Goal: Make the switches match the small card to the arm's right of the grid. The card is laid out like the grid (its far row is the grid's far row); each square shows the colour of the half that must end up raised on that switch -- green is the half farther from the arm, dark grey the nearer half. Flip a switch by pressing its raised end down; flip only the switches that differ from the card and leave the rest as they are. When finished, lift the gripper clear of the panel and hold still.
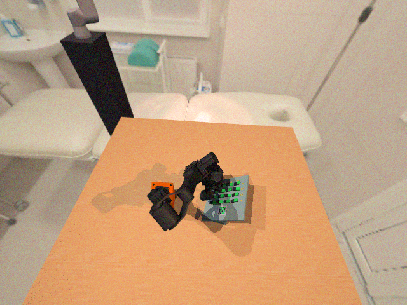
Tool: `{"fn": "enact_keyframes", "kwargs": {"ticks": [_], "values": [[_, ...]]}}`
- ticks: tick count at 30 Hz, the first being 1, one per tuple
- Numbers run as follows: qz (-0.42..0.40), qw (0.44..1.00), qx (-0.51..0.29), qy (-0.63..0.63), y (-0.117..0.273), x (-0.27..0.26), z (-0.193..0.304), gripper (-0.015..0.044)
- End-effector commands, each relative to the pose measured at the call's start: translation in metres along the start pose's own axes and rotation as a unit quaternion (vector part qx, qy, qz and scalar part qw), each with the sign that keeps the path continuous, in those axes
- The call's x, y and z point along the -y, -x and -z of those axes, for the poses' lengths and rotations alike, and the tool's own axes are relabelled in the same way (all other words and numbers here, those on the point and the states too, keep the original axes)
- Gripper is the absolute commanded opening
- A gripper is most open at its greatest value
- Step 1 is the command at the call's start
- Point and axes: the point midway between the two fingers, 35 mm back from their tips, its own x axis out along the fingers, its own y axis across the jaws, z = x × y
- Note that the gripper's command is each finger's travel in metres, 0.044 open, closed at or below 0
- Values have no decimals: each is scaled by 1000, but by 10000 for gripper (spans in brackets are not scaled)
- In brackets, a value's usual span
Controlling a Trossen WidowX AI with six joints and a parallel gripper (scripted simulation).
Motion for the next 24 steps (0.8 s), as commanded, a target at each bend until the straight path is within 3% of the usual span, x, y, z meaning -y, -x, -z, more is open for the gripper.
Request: {"fn": "enact_keyframes", "kwargs": {"ticks": [1, 19, 24], "values": [[-1, 1000, -1, 1, -1, 0, 1, 0], [-1, 1000, -1, 1, -4, 0, 1, 0], [-11, 1000, -11, 0, 20, -8, 1, 0]]}}
